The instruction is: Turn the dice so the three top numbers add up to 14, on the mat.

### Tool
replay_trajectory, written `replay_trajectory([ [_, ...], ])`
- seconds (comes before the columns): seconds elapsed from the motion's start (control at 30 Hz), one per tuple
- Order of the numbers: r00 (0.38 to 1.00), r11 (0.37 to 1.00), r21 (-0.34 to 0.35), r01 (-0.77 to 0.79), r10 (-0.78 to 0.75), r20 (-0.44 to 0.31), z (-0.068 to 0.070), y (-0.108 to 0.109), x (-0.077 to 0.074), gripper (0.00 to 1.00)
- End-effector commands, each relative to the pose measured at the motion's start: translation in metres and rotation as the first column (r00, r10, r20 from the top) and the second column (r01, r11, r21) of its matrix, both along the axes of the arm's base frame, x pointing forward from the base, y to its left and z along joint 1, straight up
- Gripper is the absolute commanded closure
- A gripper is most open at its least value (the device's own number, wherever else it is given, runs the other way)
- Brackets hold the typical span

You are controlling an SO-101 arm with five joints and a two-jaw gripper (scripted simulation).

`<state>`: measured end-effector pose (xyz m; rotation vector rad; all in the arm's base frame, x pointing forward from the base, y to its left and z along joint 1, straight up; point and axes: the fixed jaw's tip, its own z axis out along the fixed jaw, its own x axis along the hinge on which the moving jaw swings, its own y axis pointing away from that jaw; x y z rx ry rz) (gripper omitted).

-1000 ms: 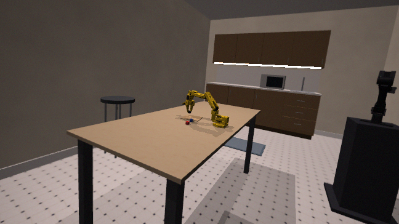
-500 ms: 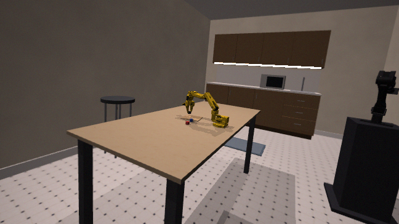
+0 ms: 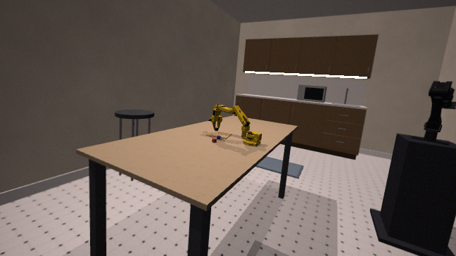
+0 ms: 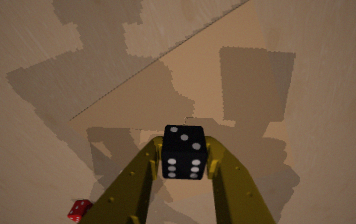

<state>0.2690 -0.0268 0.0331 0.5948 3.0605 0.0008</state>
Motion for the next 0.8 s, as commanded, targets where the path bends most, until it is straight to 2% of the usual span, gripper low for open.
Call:
replay_trajectory([
  [0.0,0.999,1.000,-0.006,-0.017,0.017,0.052,0.0088,0.0021,0.0073,1.00],
  [0.77,1.000,1.000,-0.001,-0.017,0.017,0.015,-0.0001,0.0025,0.0039,1.00],
])
